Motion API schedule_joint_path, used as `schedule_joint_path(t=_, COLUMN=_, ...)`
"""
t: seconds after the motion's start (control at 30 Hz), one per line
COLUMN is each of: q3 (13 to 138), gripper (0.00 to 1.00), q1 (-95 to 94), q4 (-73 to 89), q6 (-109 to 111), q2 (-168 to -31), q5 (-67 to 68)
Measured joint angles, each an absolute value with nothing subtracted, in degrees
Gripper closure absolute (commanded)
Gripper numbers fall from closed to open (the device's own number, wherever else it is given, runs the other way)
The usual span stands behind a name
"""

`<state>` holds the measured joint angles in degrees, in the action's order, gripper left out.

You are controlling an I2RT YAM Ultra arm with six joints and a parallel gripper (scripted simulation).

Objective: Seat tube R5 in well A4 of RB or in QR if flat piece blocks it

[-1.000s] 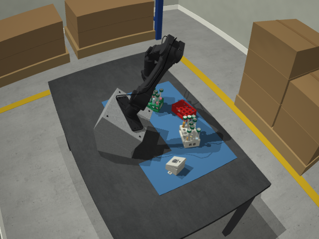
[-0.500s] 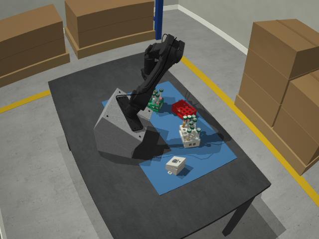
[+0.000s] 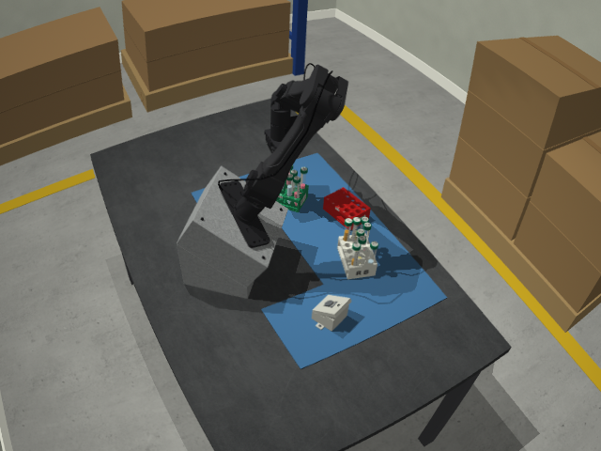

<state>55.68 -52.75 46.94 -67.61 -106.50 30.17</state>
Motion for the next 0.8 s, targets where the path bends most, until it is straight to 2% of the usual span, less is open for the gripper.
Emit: schedule_joint_path(t=0.8, q3=48.45, gripper=1.00, q1=-53.43, q4=46.92, q6=-68.88, q2=-99.68, q5=29.89)
